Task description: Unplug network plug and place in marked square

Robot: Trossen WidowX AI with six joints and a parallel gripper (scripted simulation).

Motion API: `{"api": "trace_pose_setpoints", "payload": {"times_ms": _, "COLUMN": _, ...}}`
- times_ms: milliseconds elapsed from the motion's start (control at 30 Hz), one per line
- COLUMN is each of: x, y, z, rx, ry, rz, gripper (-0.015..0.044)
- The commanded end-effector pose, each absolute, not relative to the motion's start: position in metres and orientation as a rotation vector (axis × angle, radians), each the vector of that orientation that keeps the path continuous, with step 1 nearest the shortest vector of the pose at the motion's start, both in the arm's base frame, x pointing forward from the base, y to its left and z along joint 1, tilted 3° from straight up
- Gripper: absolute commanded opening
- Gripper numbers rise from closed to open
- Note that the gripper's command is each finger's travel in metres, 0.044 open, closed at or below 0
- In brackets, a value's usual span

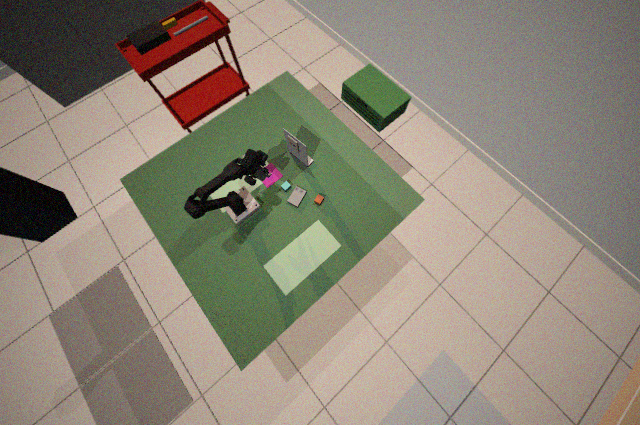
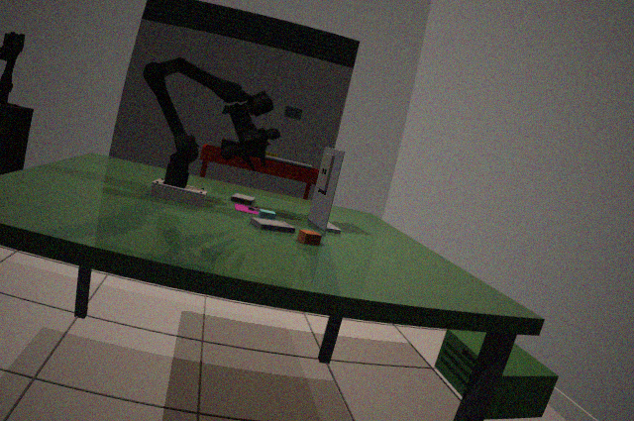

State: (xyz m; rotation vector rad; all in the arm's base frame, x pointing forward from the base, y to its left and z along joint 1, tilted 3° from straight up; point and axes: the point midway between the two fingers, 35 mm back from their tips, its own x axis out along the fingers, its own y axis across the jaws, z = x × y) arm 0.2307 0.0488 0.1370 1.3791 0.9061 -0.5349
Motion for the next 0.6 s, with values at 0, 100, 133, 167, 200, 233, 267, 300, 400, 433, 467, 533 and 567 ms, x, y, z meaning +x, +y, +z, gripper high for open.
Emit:
{"api": "trace_pose_setpoints", "payload": {"times_ms": 0, "x": 0.233, "y": 0.049, "z": 0.153, "rx": 1.377, "ry": 0.906, "rz": -0.524, "gripper": 0.0156}}
{"api": "trace_pose_setpoints", "payload": {"times_ms": 100, "x": 0.233, "y": 0.048, "z": 0.162, "rx": 1.377, "ry": 0.906, "rz": -0.523, "gripper": 0.0156}}
{"api": "trace_pose_setpoints", "payload": {"times_ms": 133, "x": 0.233, "y": 0.048, "z": 0.165, "rx": 1.377, "ry": 0.906, "rz": -0.523, "gripper": 0.0156}}
{"api": "trace_pose_setpoints", "payload": {"times_ms": 167, "x": 0.233, "y": 0.048, "z": 0.168, "rx": 1.377, "ry": 0.906, "rz": -0.522, "gripper": 0.0156}}
{"api": "trace_pose_setpoints", "payload": {"times_ms": 200, "x": 0.233, "y": 0.048, "z": 0.171, "rx": 1.377, "ry": 0.906, "rz": -0.522, "gripper": 0.0156}}
{"api": "trace_pose_setpoints", "payload": {"times_ms": 233, "x": 0.233, "y": 0.048, "z": 0.174, "rx": 1.377, "ry": 0.906, "rz": -0.522, "gripper": 0.0156}}
{"api": "trace_pose_setpoints", "payload": {"times_ms": 267, "x": 0.233, "y": 0.048, "z": 0.177, "rx": 1.377, "ry": 0.906, "rz": -0.522, "gripper": 0.0156}}
{"api": "trace_pose_setpoints", "payload": {"times_ms": 300, "x": 0.232, "y": 0.048, "z": 0.180, "rx": 1.377, "ry": 0.906, "rz": -0.521, "gripper": 0.0156}}
{"api": "trace_pose_setpoints", "payload": {"times_ms": 400, "x": 0.232, "y": 0.047, "z": 0.189, "rx": 1.376, "ry": 0.906, "rz": -0.520, "gripper": 0.0156}}
{"api": "trace_pose_setpoints", "payload": {"times_ms": 433, "x": 0.232, "y": 0.047, "z": 0.192, "rx": 1.376, "ry": 0.906, "rz": -0.520, "gripper": 0.0156}}
{"api": "trace_pose_setpoints", "payload": {"times_ms": 467, "x": 0.231, "y": 0.047, "z": 0.195, "rx": 1.376, "ry": 0.906, "rz": -0.520, "gripper": 0.0156}}
{"api": "trace_pose_setpoints", "payload": {"times_ms": 533, "x": 0.231, "y": 0.046, "z": 0.200, "rx": 1.376, "ry": 0.906, "rz": -0.519, "gripper": 0.0156}}
{"api": "trace_pose_setpoints", "payload": {"times_ms": 567, "x": 0.230, "y": 0.046, "z": 0.203, "rx": 1.376, "ry": 0.905, "rz": -0.519, "gripper": 0.0156}}
